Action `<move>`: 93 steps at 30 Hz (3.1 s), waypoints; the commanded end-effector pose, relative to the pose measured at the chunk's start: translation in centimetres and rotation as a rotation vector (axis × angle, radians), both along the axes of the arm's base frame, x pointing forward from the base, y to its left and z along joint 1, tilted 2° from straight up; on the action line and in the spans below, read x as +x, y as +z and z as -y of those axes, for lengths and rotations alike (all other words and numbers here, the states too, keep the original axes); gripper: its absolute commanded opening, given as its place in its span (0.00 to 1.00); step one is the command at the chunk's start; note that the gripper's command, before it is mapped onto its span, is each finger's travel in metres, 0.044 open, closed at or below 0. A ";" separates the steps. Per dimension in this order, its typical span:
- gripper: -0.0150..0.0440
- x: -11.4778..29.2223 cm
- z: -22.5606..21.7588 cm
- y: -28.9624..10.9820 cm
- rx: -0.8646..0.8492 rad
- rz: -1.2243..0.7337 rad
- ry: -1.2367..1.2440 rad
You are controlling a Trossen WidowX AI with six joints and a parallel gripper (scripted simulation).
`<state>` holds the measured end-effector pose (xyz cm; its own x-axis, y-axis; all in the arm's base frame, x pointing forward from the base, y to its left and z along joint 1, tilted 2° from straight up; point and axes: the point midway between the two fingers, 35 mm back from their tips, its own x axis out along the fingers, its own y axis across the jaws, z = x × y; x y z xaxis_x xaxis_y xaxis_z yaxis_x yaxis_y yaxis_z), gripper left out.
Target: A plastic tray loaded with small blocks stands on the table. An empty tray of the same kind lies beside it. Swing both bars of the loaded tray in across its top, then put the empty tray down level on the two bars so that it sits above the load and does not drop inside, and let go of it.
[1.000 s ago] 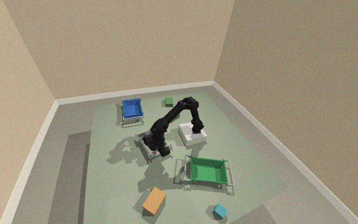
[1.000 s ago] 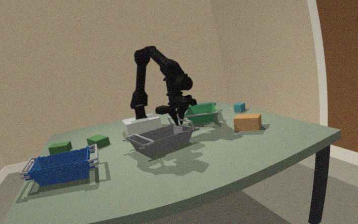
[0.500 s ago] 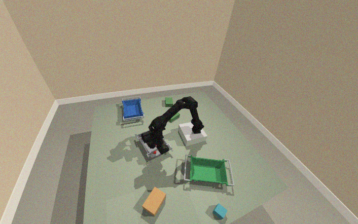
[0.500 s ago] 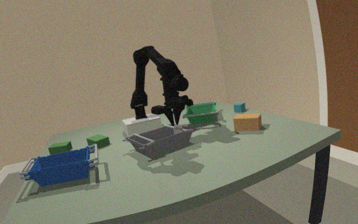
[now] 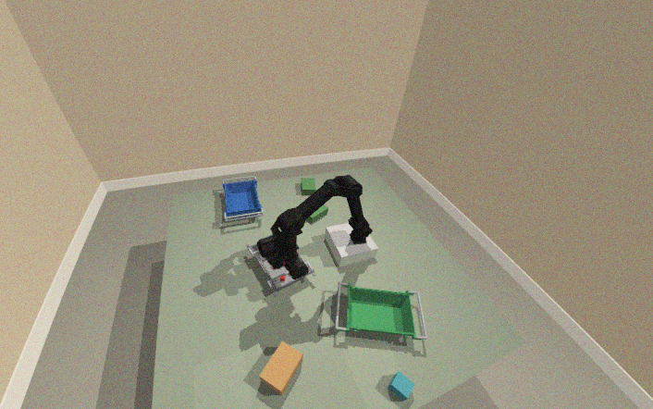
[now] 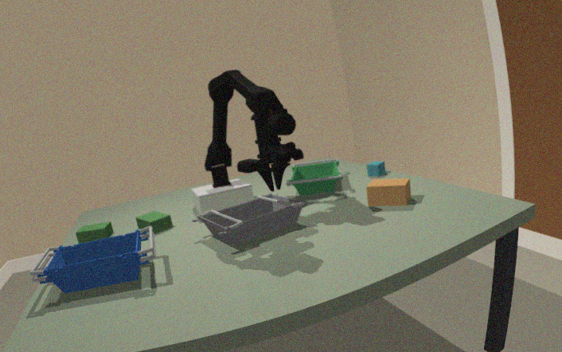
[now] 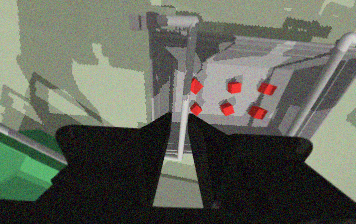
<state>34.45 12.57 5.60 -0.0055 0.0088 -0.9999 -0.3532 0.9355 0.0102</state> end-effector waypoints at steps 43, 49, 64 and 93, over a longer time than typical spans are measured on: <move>0.25 0.0 0.0 0.0 0.000 0.000 0.000; 0.25 0.0 0.0 0.0 0.000 0.000 0.000; 0.25 0.0 0.0 0.0 0.000 0.000 0.000; 1.00 0.0 0.2 13.7 0.013 0.036 -0.002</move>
